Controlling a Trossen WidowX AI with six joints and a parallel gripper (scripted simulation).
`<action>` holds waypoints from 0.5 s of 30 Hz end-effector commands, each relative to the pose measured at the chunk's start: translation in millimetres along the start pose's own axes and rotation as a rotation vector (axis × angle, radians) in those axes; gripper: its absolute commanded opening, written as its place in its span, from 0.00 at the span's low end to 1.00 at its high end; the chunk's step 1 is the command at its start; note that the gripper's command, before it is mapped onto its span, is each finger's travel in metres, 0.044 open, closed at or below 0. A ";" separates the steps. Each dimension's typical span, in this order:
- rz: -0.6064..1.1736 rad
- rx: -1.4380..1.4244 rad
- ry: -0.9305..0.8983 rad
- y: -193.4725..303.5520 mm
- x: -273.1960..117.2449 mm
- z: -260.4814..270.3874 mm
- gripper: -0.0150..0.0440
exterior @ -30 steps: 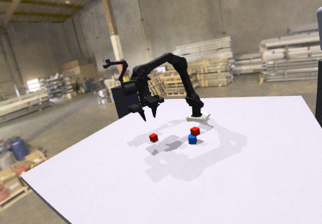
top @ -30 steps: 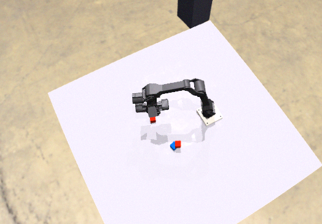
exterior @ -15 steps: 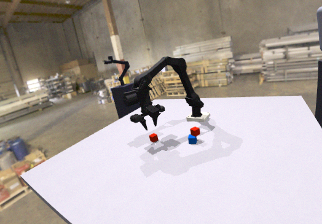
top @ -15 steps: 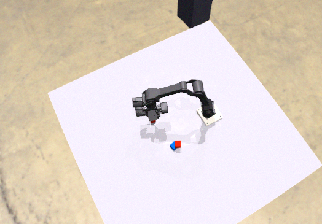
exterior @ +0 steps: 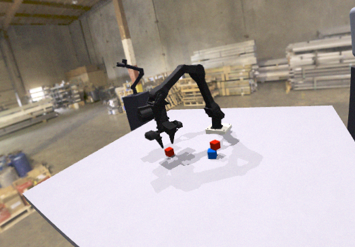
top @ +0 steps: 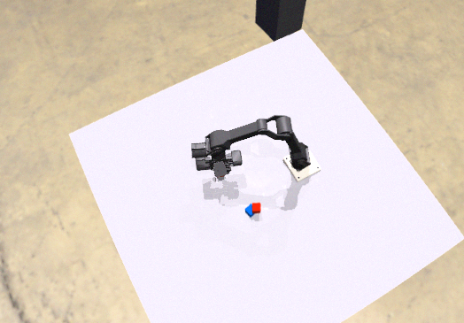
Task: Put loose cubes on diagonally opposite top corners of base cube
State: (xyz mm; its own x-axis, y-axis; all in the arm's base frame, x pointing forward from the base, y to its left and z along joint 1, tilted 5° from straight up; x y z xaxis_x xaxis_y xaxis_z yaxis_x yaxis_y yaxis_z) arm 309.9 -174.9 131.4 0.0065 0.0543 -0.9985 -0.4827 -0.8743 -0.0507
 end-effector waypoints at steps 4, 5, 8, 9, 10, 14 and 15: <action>0.003 -0.001 -0.009 0.3 13.0 1.0 0.70; 0.003 -0.001 -0.009 0.3 14.6 1.0 0.70; 0.003 -0.001 -0.009 0.3 19.5 1.0 0.70; 0.003 -0.001 -0.009 0.3 21.2 1.0 0.70; 0.003 -0.001 -0.009 0.3 22.8 1.1 0.70; 0.003 -0.001 -0.009 0.4 29.3 1.3 0.70; 0.003 -0.001 -0.009 0.4 30.9 1.4 0.70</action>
State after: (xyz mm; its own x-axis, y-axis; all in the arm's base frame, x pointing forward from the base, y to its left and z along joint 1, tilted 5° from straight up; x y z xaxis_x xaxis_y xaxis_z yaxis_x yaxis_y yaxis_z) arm 310.4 -173.9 109.3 0.0096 0.0524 -0.9986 -0.4799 -0.8759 -0.0506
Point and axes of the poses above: the point midway between the two fingers, 35 mm back from their tips, its own x axis out along the fingers, its own z axis across the jaws, y = z × x, the point moved 8 cm from there along -x, back along the fingers, and after that the axes turned 2 degrees about x, right-handed, at the moved point
